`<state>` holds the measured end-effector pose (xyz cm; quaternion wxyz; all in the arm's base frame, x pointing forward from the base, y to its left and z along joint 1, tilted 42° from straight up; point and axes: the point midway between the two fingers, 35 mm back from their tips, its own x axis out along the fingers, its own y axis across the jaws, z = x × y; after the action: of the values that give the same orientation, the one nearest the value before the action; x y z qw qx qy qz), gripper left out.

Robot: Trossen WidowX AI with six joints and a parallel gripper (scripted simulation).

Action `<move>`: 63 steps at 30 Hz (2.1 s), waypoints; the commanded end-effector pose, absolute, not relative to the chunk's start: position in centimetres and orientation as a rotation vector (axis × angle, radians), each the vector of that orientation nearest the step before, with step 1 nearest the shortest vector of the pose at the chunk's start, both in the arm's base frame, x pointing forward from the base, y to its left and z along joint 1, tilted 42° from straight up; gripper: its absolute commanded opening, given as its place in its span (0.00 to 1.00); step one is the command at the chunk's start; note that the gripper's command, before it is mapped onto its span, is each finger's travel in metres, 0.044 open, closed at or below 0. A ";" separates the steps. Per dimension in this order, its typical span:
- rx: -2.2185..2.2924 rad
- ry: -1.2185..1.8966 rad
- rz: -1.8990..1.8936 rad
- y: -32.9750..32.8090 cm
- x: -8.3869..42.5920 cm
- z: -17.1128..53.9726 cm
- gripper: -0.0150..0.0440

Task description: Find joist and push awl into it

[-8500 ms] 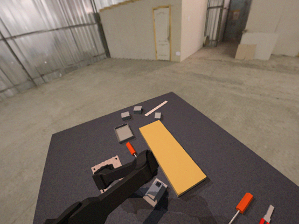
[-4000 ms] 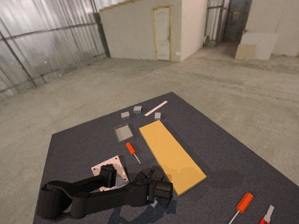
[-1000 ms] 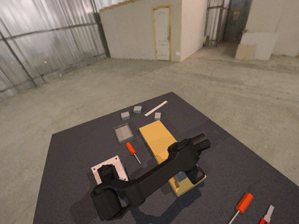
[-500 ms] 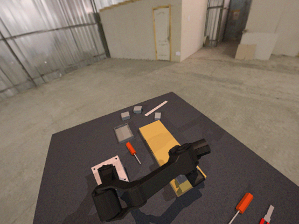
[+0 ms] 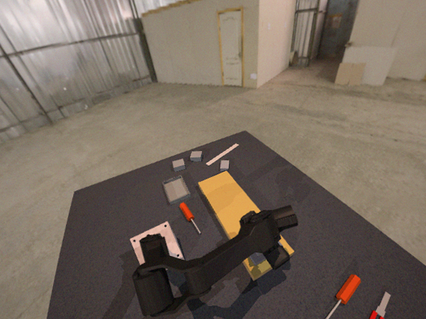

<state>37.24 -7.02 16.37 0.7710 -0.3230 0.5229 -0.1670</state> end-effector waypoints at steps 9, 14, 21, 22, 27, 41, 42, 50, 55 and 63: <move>-0.705 1.128 -0.351 -7.7 37.5 15.3 0.25; -0.706 1.128 -0.351 -8.2 37.6 14.7 0.25; -0.706 1.127 -0.351 -8.1 37.6 14.2 0.25; -0.706 1.128 -0.351 -8.0 37.6 14.1 0.25; -0.706 1.128 -0.351 -7.5 37.5 13.6 0.25; -0.705 1.128 -0.350 -5.9 37.3 12.1 0.25; -0.705 1.128 -0.350 -5.8 37.3 12.0 0.25; -0.705 1.129 -0.350 -4.9 37.2 11.2 0.25; -0.704 1.129 -0.350 -4.4 37.1 10.7 0.25; -0.704 1.129 -0.349 -3.5 37.0 9.9 0.25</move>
<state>37.15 -4.05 10.45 0.7728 -0.3248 0.5198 -0.1646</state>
